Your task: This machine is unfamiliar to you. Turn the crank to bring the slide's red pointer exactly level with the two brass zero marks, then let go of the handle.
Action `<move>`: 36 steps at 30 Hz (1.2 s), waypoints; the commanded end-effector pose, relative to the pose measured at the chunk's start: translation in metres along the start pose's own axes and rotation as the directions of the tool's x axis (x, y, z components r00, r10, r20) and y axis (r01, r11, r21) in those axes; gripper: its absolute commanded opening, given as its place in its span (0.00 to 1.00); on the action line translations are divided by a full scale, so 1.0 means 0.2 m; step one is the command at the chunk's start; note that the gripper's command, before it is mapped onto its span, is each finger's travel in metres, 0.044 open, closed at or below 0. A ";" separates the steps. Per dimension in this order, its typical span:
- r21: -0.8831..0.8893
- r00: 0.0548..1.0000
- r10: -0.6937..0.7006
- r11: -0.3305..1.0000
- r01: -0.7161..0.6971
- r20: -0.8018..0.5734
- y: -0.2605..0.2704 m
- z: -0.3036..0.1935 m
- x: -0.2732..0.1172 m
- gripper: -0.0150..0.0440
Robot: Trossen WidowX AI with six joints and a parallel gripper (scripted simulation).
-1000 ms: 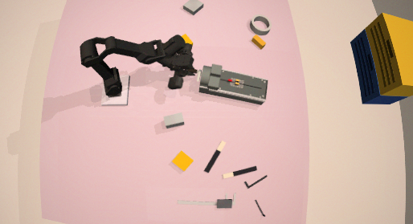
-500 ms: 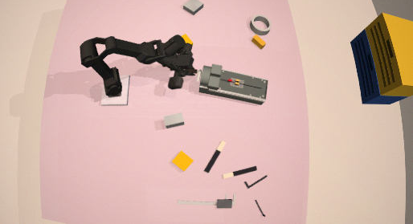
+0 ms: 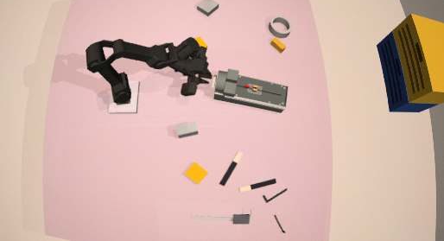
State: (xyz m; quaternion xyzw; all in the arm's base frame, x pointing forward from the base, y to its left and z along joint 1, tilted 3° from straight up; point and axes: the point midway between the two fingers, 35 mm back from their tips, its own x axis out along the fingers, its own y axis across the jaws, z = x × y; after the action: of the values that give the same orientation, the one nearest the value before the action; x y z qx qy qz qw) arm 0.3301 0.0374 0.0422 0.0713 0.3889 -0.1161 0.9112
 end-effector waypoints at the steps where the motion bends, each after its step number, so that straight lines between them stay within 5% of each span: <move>1: 0.000 1.000 -0.001 1.000 0.001 0.001 0.00 0.00 0.00 0.70; 8: 0.000 1.000 -0.001 1.000 0.001 0.001 0.00 0.00 0.00 1.00; 36: 0.002 1.000 -0.004 1.000 0.004 0.001 0.01 0.49 -0.46 1.00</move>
State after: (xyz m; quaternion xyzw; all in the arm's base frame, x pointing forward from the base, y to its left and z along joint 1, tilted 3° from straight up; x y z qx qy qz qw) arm 0.3387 0.0327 0.1519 0.0708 0.3908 -0.1205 0.9098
